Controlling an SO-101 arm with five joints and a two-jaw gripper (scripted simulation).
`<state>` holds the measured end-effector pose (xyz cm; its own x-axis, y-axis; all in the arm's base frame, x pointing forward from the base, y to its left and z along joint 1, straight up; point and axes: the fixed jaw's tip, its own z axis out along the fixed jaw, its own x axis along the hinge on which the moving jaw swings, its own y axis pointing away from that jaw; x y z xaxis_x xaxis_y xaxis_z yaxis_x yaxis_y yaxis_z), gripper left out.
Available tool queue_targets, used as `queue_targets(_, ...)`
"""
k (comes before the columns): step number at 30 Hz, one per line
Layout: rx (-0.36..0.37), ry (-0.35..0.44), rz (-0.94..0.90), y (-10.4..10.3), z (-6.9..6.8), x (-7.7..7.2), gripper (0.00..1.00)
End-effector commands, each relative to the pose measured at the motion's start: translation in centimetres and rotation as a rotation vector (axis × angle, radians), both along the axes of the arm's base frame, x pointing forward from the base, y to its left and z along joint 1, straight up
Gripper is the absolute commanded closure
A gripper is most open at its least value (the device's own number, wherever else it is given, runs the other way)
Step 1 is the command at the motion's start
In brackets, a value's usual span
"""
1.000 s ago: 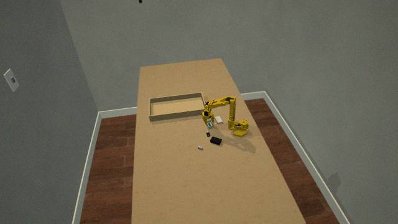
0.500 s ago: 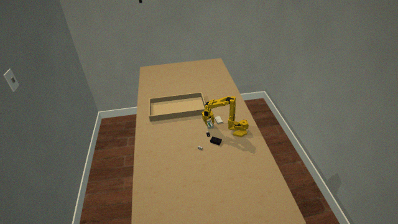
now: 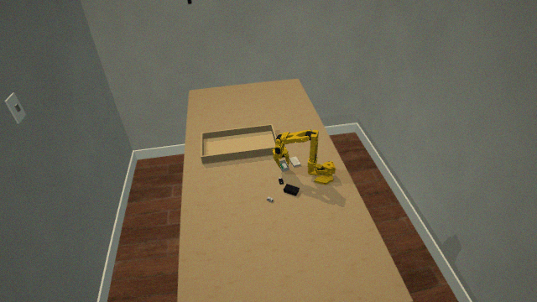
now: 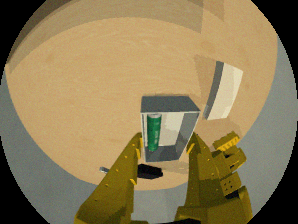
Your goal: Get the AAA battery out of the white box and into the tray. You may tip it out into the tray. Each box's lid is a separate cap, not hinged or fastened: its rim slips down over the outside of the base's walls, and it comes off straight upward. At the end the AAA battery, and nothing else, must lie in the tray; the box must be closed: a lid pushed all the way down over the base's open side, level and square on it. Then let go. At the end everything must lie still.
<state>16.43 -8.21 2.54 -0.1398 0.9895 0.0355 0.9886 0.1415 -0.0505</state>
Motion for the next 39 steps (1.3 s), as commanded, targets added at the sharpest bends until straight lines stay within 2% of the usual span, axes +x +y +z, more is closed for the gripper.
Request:
queue_targets(1,-0.029,-0.055,-0.003,-0.3,2.0,0.8,0.81)
queue_targets(6,-0.029,-0.055,-0.003,-0.2,3.0,0.7,0.81)
queue_targets(16,-0.029,-0.055,-0.003,-0.1,4.0,0.6,0.81)
queue_targets(39,-0.029,-0.055,-0.003,-0.1,4.2,0.6,0.81)
